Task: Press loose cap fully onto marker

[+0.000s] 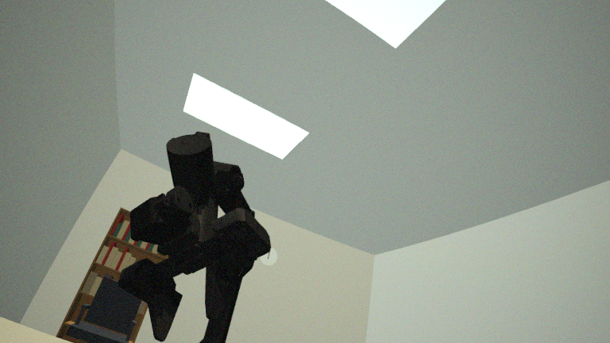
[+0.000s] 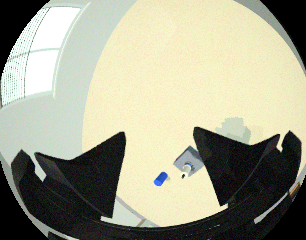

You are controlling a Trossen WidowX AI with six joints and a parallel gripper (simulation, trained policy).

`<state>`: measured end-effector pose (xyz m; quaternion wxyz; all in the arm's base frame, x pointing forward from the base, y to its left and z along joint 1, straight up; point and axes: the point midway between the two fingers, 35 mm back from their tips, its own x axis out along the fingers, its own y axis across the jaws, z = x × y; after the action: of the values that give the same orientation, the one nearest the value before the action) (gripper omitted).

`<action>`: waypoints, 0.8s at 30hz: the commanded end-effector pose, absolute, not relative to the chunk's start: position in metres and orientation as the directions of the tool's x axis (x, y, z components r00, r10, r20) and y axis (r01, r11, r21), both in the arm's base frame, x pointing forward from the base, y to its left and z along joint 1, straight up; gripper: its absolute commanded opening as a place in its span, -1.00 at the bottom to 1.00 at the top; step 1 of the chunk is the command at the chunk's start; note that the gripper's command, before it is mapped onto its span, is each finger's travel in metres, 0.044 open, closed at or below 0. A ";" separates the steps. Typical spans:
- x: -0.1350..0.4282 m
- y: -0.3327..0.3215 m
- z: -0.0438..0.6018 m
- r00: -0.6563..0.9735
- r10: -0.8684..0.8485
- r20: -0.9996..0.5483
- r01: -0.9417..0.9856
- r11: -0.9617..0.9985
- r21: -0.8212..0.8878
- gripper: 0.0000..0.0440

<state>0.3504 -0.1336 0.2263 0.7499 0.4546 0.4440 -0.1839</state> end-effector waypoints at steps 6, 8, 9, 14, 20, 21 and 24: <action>0.358 -0.114 0.215 0.479 0.147 -0.865 0.693 0.542 0.476 0.43; 0.359 -0.110 0.213 0.465 0.152 -0.872 0.695 0.547 0.466 0.43; 0.360 -0.107 0.211 0.459 0.154 -0.875 0.696 0.550 0.461 0.43; 0.363 -0.095 0.205 0.424 0.162 -0.891 0.700 0.565 0.436 0.44; 0.365 -0.081 0.198 0.384 0.169 -0.908 0.704 0.583 0.406 0.44; 0.366 -0.079 0.197 0.377 0.169 -0.910 0.704 0.586 0.401 0.44; 0.367 -0.072 0.194 0.358 0.170 -0.918 0.706 0.595 0.386 0.45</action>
<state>0.3656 -0.0776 0.1959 0.7180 0.4149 0.5279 -0.1835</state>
